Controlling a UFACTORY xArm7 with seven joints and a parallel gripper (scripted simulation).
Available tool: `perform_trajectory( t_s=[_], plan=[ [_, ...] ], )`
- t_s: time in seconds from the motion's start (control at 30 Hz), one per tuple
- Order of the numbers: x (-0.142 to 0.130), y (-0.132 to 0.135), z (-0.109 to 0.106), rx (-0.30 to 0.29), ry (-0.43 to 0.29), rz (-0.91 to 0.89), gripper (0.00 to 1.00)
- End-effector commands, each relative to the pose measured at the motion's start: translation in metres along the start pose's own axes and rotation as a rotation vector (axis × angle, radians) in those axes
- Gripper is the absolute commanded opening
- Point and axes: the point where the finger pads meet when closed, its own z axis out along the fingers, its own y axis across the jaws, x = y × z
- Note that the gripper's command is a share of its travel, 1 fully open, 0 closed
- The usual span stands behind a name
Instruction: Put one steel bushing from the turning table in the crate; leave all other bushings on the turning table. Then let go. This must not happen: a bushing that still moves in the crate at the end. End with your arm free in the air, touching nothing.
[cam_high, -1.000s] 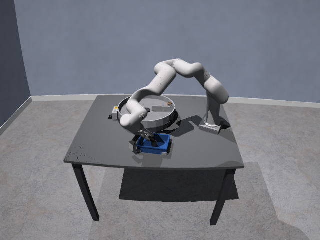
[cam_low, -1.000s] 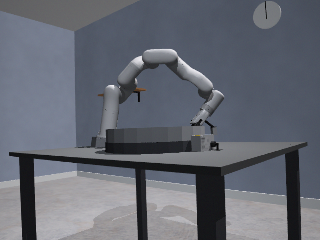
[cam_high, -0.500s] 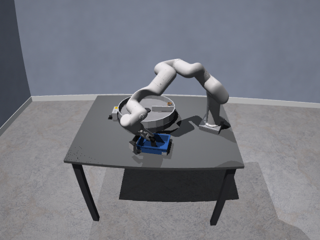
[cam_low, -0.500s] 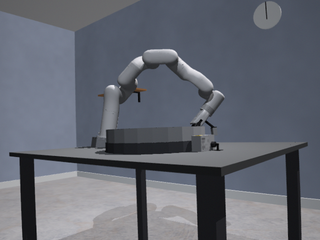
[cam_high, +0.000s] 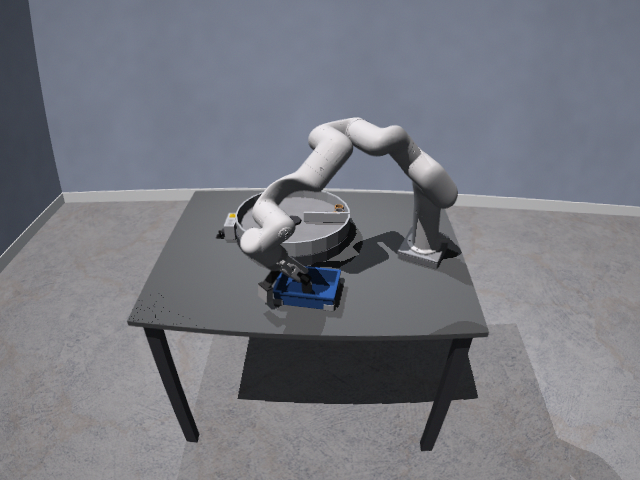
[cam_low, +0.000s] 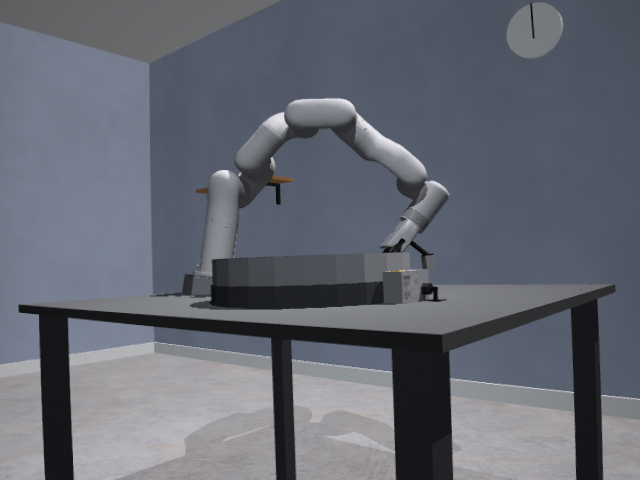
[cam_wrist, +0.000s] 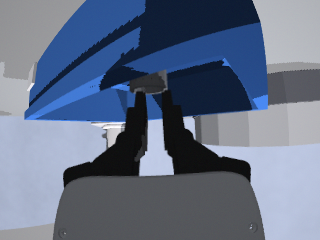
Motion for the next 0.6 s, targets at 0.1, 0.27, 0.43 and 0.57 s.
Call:
perform_trajectory(
  t_s=[0.1,0.27,0.43,0.57],
  plan=[
    [-0.001,0.000,-0.004,-0.001,0.004,0.001,0.14],
    [-0.009,0.000,-0.013,-0.001,0.004,0.001,0.14],
    [-0.023,0.000,-0.030,-0.001,0.004,0.001,0.14],
    [-0.030,0.000,-0.037,-0.001,0.004,0.001,0.14]
  ],
)
